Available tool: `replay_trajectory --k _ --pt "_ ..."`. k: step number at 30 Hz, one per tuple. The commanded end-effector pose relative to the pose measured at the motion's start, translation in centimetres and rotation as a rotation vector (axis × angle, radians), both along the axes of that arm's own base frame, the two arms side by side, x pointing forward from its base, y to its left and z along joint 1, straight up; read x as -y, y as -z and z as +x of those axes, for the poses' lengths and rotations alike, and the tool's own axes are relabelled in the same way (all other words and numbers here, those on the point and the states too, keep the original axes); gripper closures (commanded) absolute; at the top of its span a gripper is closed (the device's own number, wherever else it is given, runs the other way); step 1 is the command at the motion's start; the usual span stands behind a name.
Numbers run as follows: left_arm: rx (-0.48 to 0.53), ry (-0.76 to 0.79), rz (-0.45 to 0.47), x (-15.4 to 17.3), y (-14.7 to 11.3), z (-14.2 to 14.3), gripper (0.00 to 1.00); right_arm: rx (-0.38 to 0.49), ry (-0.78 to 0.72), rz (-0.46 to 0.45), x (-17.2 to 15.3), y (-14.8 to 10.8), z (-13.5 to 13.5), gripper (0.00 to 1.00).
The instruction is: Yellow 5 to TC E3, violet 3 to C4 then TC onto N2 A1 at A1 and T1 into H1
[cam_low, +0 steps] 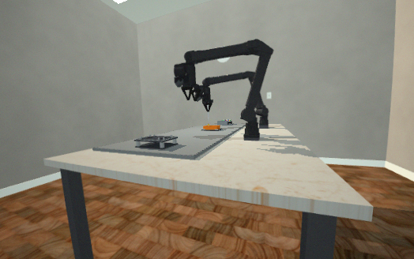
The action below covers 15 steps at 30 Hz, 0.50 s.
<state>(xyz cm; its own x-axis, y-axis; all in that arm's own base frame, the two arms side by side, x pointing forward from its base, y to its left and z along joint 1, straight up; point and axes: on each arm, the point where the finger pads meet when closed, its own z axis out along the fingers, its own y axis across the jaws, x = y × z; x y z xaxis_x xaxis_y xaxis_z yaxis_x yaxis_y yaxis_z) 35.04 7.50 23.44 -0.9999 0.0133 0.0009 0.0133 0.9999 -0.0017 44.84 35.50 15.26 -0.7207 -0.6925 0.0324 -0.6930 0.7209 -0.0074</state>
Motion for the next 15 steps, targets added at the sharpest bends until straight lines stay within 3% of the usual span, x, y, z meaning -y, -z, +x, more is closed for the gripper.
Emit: replay_trajectory --k 1,15 --pt "0.036 0.001 0.009 -0.18 -1.39 0.89 0.00 0.031 0.001 0.028 0.28 -1.32 0.72 0.93" --pt "0.036 0.001 0.009 -0.18 -1.39 0.89 0.00 0.029 0.001 0.027 0.12 -0.83 0.92 0.93"
